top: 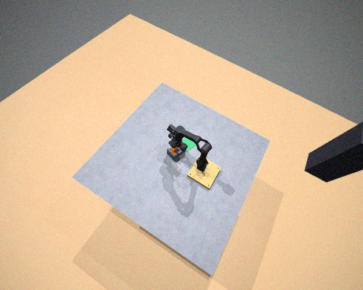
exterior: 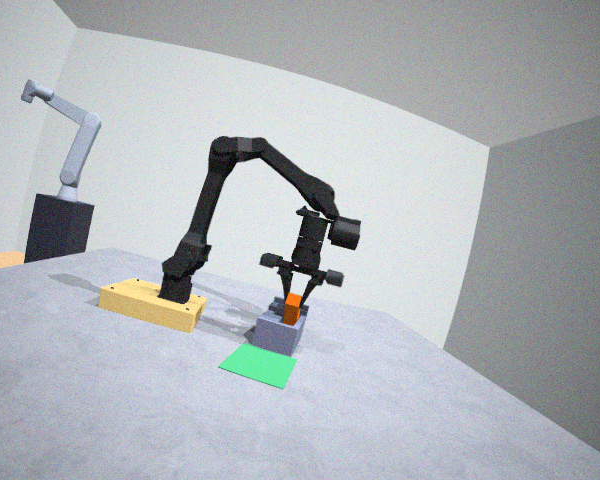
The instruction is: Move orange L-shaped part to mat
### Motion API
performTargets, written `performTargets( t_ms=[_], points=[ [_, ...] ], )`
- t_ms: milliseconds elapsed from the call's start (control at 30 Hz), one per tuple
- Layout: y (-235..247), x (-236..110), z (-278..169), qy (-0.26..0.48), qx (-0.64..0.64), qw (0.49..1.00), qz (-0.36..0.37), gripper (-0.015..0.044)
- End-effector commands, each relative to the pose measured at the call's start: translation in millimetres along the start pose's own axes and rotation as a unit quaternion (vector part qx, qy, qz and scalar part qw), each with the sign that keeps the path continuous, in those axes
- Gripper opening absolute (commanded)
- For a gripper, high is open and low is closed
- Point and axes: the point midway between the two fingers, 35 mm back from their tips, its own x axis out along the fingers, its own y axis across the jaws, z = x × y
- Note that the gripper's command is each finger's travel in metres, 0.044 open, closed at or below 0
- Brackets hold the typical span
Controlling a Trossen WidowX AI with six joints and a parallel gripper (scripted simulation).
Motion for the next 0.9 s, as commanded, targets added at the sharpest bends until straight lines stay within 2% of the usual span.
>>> performTargets(
  t_ms=[0, 867],
  points=[
    [0, -8, 1, -0.003, -0.002, 1.0, -0.002, 0.0],
    [0, -49, 1, -0.003, -0.002, 1.0, -0.002, 0.0]
  ],
)
